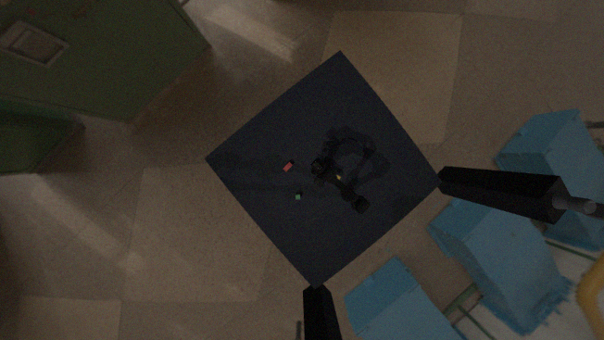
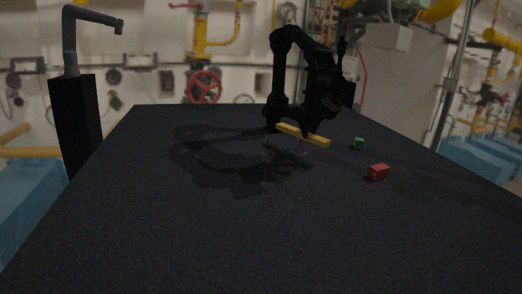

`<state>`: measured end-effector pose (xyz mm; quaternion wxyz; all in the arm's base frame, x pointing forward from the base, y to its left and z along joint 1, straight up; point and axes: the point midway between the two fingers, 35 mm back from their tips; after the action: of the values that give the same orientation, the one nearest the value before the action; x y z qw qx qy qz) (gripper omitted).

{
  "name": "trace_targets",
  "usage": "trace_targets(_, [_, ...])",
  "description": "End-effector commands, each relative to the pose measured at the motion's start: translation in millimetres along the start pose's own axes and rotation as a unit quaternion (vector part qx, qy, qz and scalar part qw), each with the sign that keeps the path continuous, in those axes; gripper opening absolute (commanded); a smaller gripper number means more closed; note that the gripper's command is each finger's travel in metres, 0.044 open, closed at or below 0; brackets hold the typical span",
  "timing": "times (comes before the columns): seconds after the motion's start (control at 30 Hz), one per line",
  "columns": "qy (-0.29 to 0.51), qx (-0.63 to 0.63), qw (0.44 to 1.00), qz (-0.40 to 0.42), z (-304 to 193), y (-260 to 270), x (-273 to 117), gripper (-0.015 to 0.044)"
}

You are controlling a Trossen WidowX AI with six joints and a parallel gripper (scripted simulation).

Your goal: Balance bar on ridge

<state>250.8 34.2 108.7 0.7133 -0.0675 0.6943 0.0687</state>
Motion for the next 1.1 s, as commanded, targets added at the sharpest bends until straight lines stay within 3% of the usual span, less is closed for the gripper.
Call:
trace_targets(0.0, [0.000, 0.002, 1.000, 0.000, 0.2, -0.2, 0.6, 0.0000])
trace_targets(1.07, [0.000, 0.002, 1.000, 0.000, 0.1, -0.2, 3.3, 0.0000])
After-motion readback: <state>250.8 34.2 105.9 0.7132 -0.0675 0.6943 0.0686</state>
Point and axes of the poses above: the point midway between the two fingers, 35 mm back from their tips, its own x axis out along the fingers, its own y axis across the jaws, z = x × y, and after that the axes turned 14 degrees about x, right-handed
